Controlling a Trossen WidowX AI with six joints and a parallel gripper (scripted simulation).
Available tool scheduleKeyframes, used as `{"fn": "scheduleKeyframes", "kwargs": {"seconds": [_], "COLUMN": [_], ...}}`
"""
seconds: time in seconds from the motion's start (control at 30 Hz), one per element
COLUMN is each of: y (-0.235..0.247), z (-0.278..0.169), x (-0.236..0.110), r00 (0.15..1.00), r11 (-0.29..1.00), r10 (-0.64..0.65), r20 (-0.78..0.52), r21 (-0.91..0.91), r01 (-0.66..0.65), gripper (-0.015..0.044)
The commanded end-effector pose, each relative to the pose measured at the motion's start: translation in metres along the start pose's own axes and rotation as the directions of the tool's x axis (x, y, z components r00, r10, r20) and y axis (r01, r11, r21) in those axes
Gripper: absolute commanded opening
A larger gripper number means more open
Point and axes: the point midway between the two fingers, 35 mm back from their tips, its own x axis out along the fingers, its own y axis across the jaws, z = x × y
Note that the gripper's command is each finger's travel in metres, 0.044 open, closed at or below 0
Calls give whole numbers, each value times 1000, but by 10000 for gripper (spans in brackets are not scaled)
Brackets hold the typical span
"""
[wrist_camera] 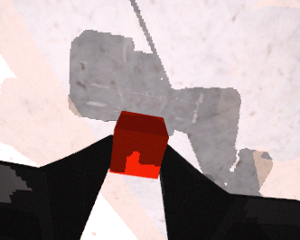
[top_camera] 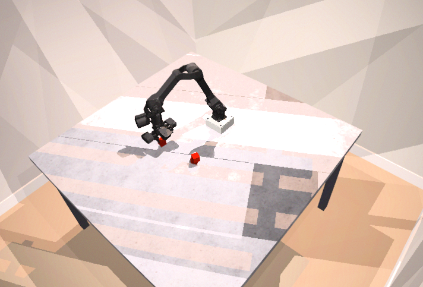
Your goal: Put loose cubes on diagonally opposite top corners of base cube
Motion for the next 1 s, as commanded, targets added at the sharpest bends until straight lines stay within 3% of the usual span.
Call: {"fn": "scheduleKeyframes", "kwargs": {"seconds": [0.0, 0.77, 0.97], "y": [-3, 0, 0], "z": [-1, 0, 5], "x": [-15, -88, -93], "r00": [1000, 1000, 1000], "r11": [1000, 1000, 1000], "r10": [-11, -11, -11], "r20": [-4, -4, -4], "r21": [-2, -2, 5], "r01": [11, 11, 11], "gripper": [105, 105, 105]}}
